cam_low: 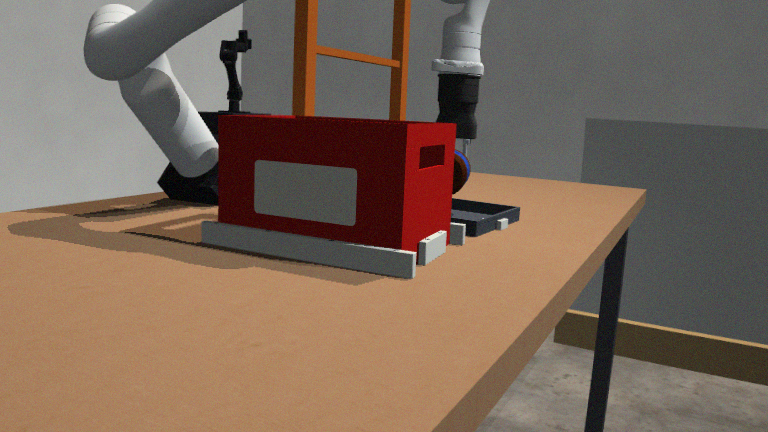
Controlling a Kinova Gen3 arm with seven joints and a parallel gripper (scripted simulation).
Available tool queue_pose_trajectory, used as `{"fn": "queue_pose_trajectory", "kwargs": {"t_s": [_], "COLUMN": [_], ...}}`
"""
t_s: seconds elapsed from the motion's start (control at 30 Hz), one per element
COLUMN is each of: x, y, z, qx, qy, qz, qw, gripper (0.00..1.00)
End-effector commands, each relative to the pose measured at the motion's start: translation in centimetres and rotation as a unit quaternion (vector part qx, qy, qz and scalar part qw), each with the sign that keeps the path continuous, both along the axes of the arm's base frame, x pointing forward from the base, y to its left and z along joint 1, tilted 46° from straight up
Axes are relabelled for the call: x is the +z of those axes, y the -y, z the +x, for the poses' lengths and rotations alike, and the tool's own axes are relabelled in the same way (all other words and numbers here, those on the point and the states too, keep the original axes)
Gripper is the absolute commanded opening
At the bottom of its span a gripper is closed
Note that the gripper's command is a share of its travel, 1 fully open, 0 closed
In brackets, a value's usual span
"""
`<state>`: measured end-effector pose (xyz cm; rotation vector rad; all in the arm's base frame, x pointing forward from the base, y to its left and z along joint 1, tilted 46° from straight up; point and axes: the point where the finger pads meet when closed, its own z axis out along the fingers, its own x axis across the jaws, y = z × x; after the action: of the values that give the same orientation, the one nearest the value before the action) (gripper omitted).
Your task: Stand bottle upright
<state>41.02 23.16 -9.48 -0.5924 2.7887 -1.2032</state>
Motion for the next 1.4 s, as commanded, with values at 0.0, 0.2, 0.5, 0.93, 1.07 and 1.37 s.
{"fn": "queue_pose_trajectory", "kwargs": {"t_s": [0.0, 0.2, 0.5, 0.93, 1.07, 1.37], "x": [0.5, 1.0, 2.2, 3.6, 4.1, 4.9], "y": [-0.7, -1.2, -2.3, -3.7, -4.2, -5.0], "z": [0.0, -0.2, -0.5, -0.9, -1.0, -1.3], "qx": [0.002, 0.002, 0.002, 0.002, 0.002, 0.002], "qy": [0.002, 0.002, 0.002, 0.002, 0.002, 0.002], "qz": [0.003, 0.003, 0.003, 0.003, 0.003, 0.003], "qw": [1.0, 1.0, 1.0, 1.0, 1.0, 1.0], "gripper": [0.0, 0.0, 0.0, 0.0, 0.0, 0.0]}}
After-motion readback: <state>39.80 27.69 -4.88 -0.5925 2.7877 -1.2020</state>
